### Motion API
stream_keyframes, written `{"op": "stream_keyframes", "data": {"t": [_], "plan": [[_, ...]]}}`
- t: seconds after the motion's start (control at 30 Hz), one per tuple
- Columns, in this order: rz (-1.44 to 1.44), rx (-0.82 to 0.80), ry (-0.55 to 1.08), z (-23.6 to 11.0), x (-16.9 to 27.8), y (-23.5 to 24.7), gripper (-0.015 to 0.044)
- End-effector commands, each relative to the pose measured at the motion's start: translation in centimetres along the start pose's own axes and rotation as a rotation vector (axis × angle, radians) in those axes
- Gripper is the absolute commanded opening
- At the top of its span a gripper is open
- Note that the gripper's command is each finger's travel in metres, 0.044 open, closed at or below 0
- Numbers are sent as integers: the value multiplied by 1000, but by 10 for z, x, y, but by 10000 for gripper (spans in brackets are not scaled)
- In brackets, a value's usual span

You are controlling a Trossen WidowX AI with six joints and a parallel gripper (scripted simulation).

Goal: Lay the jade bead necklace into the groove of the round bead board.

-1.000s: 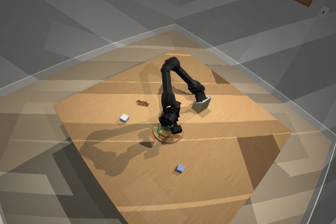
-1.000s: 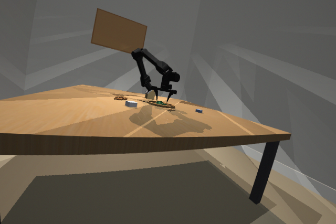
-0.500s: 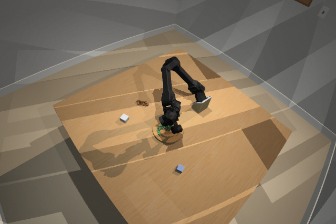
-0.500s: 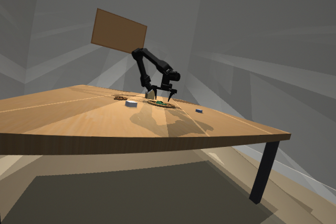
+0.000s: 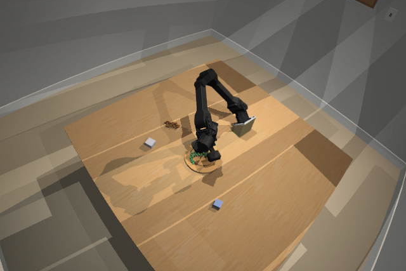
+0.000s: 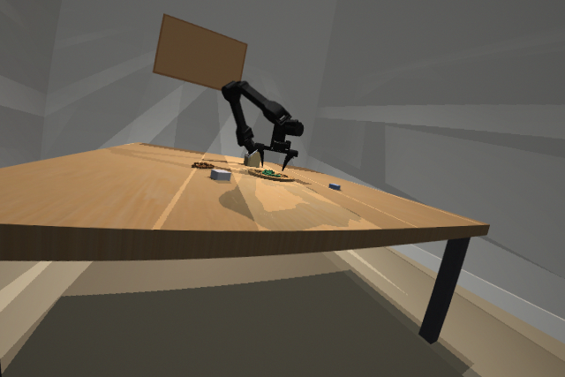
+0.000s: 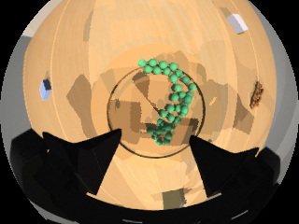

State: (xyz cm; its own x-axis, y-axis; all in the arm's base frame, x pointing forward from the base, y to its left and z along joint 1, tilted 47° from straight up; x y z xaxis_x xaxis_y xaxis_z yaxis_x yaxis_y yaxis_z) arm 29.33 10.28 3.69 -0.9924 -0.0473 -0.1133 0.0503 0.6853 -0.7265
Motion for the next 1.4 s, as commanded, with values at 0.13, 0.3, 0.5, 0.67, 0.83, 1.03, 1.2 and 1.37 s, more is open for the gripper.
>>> {"op": "stream_keyframes", "data": {"t": [0.13, 0.3, 0.5, 0.67, 0.83, 1.03, 1.2, 1.37], "plan": [[-551, -7, -7, -15, -50, 7, 204], [-950, -6, -10, -24, -81, 9, 120], [-1001, -5, -10, -25, -85, 10, 120], [-1001, -5, -10, -25, -85, 10, 120], [-1001, -5, -10, -25, -85, 10, 120], [-1001, -5, -10, -10, -85, 10, 120], [-986, -11, -18, -17, -86, 9, 120], [-989, -9, -16, -10, -86, 9, 120]]}}
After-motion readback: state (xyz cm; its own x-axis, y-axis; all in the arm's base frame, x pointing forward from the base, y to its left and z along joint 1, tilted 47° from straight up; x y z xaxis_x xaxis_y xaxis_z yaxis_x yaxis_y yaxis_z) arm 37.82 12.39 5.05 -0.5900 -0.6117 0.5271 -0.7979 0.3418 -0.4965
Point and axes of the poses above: the point midway between the two fingers, 35 mm back from their tips, its own z axis out along the fingers, its own y axis across the jaws, x = y × z, the point moved 9 cm from there along -z, back along the fingers, and after that the axes turned 10 degrees about -z, right-handed, at the moved point
